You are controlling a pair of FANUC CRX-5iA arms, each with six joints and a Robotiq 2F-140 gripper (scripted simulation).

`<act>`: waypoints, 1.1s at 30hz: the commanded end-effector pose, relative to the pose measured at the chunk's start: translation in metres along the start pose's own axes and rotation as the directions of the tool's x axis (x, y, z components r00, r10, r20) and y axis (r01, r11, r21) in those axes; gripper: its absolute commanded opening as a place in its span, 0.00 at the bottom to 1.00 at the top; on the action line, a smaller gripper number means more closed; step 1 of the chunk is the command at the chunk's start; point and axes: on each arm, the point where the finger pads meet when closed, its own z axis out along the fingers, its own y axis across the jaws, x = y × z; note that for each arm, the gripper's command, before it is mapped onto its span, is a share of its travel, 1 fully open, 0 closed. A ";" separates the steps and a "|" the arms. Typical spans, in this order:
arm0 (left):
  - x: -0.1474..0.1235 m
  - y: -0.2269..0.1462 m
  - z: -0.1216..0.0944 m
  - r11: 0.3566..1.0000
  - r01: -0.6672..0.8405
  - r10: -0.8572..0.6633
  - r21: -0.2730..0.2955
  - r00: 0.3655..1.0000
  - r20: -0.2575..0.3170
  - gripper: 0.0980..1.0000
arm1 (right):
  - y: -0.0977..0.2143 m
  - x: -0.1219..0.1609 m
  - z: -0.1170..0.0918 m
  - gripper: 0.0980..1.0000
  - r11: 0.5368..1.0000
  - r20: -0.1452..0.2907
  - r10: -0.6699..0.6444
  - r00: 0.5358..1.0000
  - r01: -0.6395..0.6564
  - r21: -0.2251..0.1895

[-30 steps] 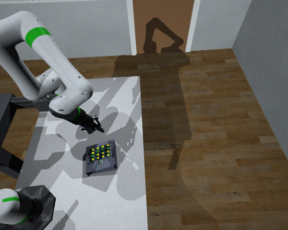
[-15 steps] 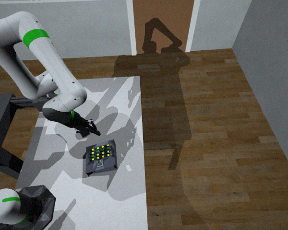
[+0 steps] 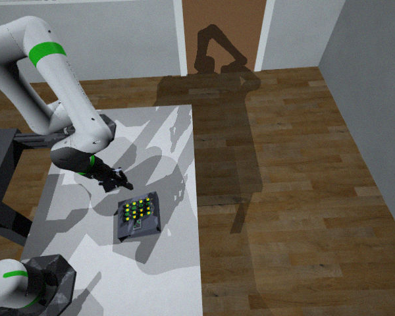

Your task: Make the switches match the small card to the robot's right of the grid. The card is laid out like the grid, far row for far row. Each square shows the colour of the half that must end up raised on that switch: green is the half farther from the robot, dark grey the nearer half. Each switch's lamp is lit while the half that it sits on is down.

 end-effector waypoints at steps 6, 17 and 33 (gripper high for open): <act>0.001 0.010 0.000 1.000 -0.028 0.028 0.006 1.000 -0.014 0.00 | 0.000 0.000 -0.001 1.00 1.000 -0.002 0.000 1.000 0.000 0.000; 0.002 0.024 0.000 0.998 -0.064 0.064 0.014 0.998 -0.029 0.00 | 0.000 0.000 -0.001 1.00 1.000 -0.002 0.000 1.000 0.000 0.000; 0.002 0.041 0.000 0.994 -0.110 0.112 0.024 0.993 -0.050 0.00 | 0.000 0.000 -0.001 1.00 1.000 -0.002 0.000 1.000 0.000 0.000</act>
